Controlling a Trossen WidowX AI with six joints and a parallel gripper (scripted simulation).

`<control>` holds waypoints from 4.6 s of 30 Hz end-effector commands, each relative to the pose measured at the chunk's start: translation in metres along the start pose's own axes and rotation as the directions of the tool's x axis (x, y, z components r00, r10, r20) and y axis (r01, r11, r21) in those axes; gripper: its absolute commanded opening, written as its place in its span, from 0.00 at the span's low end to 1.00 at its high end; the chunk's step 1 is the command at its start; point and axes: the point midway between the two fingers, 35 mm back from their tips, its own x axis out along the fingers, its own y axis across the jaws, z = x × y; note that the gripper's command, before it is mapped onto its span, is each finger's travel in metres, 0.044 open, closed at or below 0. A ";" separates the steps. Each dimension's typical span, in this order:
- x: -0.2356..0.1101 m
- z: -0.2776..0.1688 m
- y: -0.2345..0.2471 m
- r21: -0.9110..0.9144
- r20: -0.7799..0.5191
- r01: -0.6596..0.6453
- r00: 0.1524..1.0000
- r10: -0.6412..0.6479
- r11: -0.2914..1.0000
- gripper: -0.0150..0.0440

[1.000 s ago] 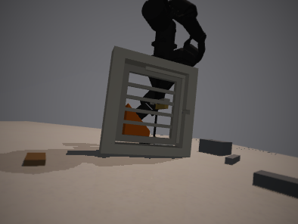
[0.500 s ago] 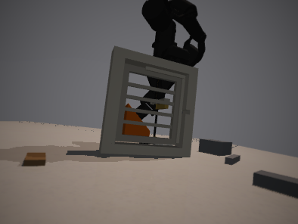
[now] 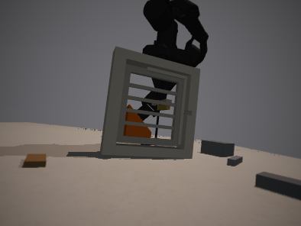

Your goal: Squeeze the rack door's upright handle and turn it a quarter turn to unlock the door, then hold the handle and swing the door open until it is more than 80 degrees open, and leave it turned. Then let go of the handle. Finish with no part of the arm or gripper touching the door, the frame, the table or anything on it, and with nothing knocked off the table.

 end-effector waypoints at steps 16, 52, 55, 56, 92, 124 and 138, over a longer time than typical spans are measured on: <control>0.000 0.000 0.000 0.814 0.000 0.000 1.000 -0.001 0.581 0.73; 0.000 0.000 0.000 0.507 0.000 -0.001 1.000 -0.001 -0.862 0.73; 0.000 0.000 0.000 0.507 0.000 -0.001 1.000 -0.001 -0.862 0.73; 0.000 0.000 0.000 0.507 0.000 -0.001 1.000 -0.001 -0.862 0.73; 0.000 0.000 0.000 0.507 0.000 -0.001 1.000 -0.001 -0.862 0.34; 0.000 -0.019 0.007 0.819 -0.001 0.000 1.000 -0.001 -0.574 0.27; 0.000 -0.042 0.012 0.932 -0.002 0.002 1.000 -0.001 -0.363 0.27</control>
